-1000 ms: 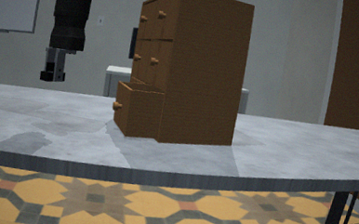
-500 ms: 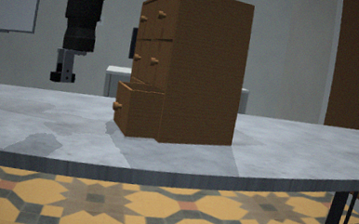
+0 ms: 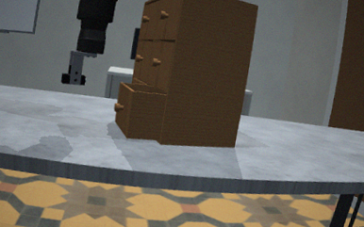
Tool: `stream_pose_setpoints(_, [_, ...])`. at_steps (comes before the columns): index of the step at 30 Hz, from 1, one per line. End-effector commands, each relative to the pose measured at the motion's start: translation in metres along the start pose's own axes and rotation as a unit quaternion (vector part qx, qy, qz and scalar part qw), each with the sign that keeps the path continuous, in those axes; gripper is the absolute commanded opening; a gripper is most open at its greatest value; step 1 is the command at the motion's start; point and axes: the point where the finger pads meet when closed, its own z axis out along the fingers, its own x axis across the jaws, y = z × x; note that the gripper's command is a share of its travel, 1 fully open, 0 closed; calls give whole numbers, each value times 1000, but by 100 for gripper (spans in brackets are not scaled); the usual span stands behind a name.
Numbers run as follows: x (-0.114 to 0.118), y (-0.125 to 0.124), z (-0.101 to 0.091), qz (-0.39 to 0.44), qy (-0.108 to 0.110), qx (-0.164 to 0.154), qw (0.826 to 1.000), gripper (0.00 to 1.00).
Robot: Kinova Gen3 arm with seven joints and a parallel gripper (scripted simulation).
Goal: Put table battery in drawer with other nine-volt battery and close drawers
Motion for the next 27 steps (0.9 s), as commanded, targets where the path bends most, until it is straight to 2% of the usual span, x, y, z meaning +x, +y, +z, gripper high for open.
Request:
stream_pose_setpoints(1, [1,4,0,10,0,0,1000,51])
stream_pose_setpoints(12, [0,11,0,57,0,0,998,51])
stream_pose_setpoints(27, [-1,12,0,63,0,0,998,51])
